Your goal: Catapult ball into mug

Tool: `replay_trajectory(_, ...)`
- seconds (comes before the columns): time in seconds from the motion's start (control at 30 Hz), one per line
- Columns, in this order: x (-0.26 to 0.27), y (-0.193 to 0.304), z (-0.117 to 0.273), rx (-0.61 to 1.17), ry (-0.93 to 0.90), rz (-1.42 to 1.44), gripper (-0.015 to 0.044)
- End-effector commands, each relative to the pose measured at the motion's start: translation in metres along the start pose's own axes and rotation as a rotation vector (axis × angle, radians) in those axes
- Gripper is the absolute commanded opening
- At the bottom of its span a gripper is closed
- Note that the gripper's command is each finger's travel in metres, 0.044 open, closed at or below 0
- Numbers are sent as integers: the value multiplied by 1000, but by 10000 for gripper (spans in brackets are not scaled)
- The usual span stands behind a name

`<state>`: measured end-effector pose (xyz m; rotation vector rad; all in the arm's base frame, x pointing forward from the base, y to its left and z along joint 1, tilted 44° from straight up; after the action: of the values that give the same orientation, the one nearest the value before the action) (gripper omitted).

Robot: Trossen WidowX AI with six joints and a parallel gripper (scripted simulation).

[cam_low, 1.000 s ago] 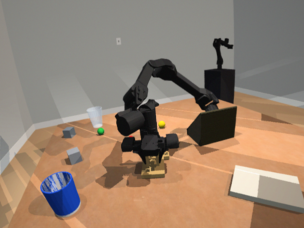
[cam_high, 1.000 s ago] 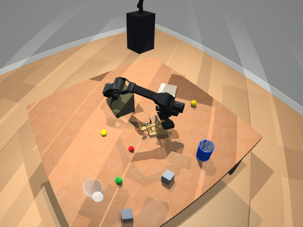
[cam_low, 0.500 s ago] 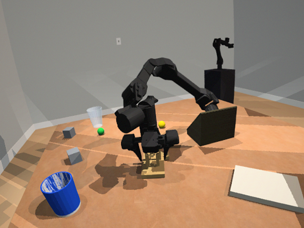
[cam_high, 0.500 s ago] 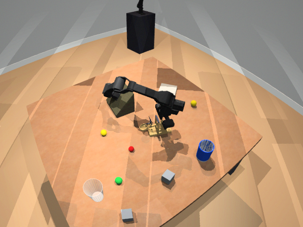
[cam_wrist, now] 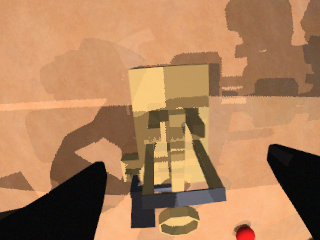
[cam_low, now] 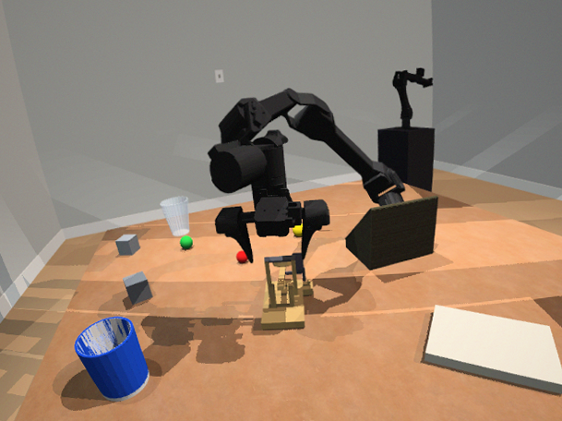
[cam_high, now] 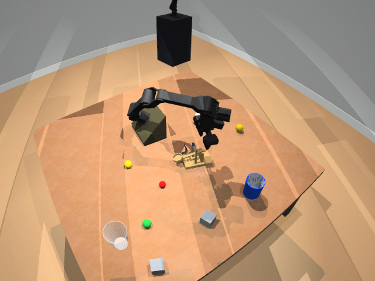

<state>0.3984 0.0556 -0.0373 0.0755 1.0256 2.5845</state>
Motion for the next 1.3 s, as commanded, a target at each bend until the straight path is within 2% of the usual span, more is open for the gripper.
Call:
replay_trajectory(0.0,1,0,-3,3,0,-7,440)
replay_trajectory(0.13,1,0,-40,5,0,-8,440)
replay_trajectory(1.27,0,1,-87,7,1,-8,440)
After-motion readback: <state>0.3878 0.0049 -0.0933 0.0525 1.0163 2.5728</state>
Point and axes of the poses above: the point midway between the two fingers, 35 mm back from their tips, its own z axis back along the fingers, its own x axis across the jaws, y = z × x, the point moved 1 cm from there along z, back along the fingers, and after that the axes turned 11 degrees about z, right-handed, at the moved point
